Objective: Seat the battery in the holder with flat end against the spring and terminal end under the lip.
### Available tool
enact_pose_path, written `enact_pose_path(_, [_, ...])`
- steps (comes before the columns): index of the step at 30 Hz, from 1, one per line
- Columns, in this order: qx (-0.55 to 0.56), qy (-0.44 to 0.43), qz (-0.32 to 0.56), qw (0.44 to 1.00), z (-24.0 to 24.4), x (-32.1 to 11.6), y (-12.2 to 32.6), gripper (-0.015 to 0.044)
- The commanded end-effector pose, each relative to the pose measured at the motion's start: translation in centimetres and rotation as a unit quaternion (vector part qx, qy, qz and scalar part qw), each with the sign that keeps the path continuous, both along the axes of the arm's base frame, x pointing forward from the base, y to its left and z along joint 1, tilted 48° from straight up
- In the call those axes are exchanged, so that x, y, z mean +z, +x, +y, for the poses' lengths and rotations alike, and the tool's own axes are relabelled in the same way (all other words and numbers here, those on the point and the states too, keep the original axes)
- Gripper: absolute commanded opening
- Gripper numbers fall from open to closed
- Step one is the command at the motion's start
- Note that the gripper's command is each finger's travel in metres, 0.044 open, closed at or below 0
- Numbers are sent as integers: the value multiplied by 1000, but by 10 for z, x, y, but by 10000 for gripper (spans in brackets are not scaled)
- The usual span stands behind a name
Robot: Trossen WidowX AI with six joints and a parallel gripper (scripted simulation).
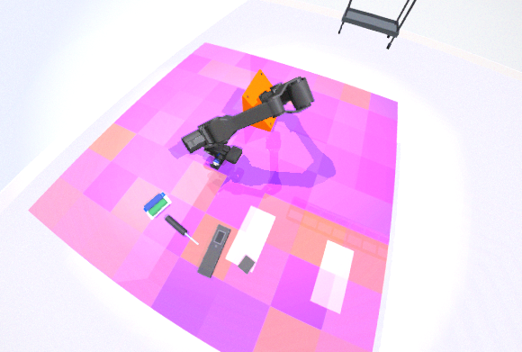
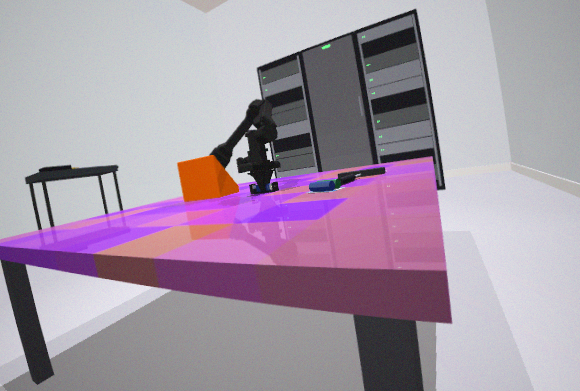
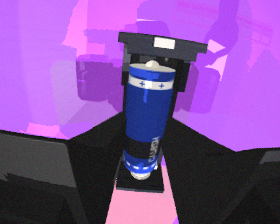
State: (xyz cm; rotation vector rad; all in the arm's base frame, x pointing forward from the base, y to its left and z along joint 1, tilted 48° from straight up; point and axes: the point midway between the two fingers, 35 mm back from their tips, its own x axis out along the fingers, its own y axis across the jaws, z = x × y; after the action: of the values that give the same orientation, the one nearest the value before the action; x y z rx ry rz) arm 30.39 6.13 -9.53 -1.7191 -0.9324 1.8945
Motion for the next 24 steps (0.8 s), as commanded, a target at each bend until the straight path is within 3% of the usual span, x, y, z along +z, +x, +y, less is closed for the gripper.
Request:
enact_pose_path(1, [-2, 1, 0, 1000, 0, 1, -4, 84])
enact_pose_path(24, [-6, 0, -3, 1000, -1, 2, -9, 84])
